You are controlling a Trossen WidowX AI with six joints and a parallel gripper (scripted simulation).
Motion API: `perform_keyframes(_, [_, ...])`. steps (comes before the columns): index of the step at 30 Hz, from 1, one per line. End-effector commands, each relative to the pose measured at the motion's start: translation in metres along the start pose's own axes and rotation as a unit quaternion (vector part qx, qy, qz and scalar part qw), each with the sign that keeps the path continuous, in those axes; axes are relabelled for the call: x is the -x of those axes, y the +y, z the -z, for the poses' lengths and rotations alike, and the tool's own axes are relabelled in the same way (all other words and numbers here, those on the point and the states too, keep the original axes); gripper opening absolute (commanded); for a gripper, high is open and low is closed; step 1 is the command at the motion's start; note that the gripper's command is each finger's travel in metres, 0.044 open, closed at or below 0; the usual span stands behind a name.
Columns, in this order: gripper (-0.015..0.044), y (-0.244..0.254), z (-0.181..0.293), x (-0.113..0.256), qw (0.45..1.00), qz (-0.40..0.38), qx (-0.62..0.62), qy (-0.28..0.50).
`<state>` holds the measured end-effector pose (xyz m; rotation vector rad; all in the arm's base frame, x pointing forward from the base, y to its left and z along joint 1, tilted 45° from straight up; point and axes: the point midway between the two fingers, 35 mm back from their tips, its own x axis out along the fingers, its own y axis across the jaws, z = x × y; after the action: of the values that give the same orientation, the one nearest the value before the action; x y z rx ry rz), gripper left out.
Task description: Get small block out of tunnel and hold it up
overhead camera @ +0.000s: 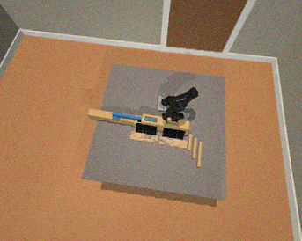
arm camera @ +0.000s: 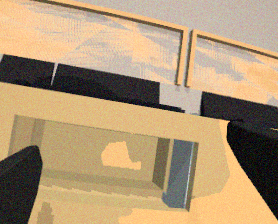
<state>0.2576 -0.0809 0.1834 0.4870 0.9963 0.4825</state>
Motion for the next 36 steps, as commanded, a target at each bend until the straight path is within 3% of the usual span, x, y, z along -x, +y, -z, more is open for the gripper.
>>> perform_keyframes(1, [0.044, 0.008, 0.001, 0.003, 0.98, -0.099, -0.17, -0.04])
perform_keyframes(10, [0.044, 0.007, 0.001, 0.003, 0.979, -0.098, -0.174, -0.039])
perform_keyframes(18, [0.044, -0.071, 0.003, 0.0, 0.939, -0.04, -0.342, -0.01])
perform_keyframes(29, [0.044, -0.183, 0.032, -0.007, 0.829, 0.062, -0.555, 0.015])
perform_keyframes(36, [0.044, -0.254, 0.069, -0.014, 0.709, 0.129, -0.693, 0.023])
